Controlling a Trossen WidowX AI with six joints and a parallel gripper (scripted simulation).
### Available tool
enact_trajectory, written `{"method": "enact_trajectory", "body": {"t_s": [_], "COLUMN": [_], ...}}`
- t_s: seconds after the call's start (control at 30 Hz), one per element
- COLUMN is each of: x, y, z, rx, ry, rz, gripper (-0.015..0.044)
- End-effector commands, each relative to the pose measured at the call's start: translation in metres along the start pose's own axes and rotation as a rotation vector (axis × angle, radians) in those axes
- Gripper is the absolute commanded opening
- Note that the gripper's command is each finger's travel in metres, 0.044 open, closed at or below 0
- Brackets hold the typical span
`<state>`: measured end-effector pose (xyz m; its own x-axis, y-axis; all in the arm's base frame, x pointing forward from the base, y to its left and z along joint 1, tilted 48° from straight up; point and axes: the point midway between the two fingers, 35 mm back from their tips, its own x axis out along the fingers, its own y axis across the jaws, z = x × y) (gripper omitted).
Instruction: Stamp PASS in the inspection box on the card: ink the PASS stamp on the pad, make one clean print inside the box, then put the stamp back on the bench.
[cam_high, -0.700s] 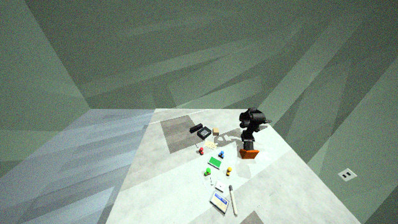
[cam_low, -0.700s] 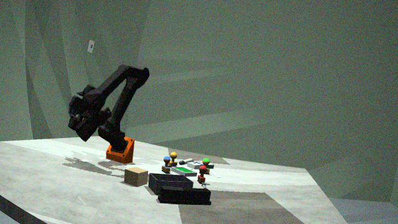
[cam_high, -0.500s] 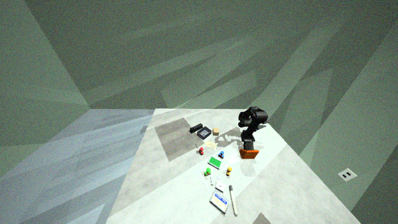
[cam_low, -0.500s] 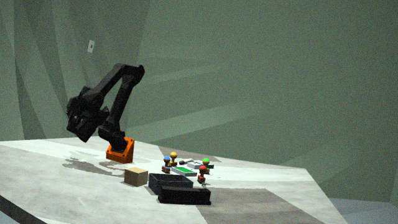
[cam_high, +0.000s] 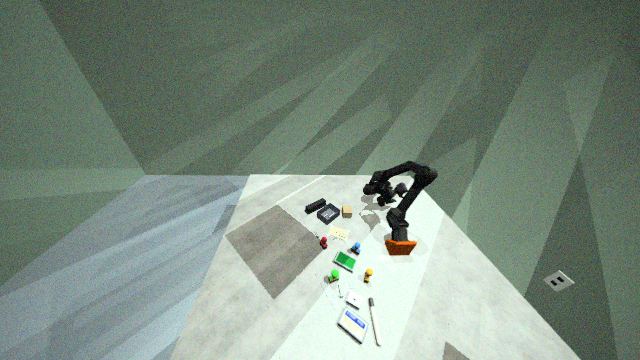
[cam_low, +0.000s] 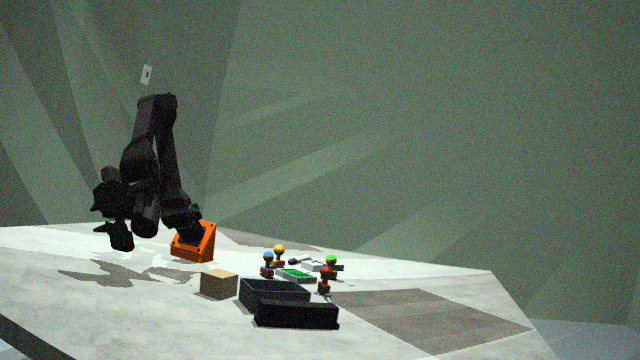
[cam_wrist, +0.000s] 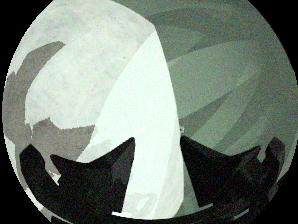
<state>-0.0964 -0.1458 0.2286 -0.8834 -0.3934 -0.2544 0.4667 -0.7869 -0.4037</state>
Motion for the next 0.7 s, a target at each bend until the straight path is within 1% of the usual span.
{"method": "enact_trajectory", "body": {"t_s": [0.0,0.2,0.37,0.57,0.67], "x": [-0.027,-0.083,-0.151,-0.248,-0.288], "y": [0.046,0.103,0.142,0.168,0.179], "z": [0.018,0.029,0.025,-0.002,-0.028], "rx": [-0.057,-0.156,-0.262,-0.433,-0.573], "ry": [-0.019,-0.051,-0.083,-0.132,-0.167], "rz": [0.202,0.468,0.700,0.964,1.011], "gripper": [0.0226,0.0226,0.0226,0.0226,0.0226]}}
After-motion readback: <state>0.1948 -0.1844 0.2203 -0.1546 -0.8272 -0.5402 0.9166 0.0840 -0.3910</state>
